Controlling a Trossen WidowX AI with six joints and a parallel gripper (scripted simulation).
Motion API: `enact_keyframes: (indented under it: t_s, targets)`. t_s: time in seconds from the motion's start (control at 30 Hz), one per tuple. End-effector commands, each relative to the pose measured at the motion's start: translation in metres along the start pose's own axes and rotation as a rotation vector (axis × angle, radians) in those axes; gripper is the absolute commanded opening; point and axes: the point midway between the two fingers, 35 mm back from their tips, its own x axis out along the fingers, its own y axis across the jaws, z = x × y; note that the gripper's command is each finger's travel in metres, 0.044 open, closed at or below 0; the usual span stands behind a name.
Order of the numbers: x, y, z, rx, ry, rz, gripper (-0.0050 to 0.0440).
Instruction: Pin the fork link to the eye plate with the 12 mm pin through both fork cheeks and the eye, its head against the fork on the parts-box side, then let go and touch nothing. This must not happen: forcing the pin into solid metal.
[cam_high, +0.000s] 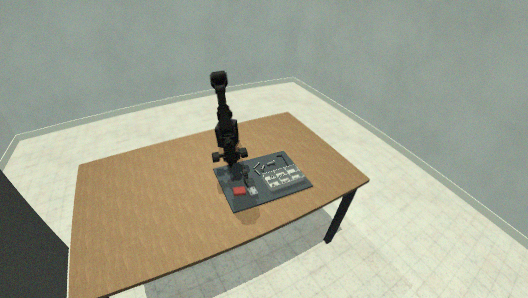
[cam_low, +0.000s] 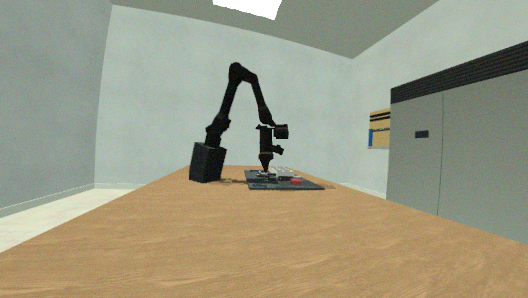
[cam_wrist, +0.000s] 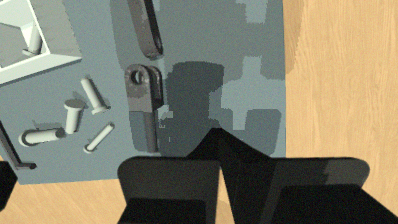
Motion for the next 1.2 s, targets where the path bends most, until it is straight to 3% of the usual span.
enact_keyframes:
  t_s: [0.0, 1.17]
  targets:
    - [0.0128, 0.0379, -0.0475, -0.167, 0.059, -0.045, 0.0000]
    - [0.0127, 0.0417, -0.0515, -0.192, 0.062, -0.050, 0.0000]
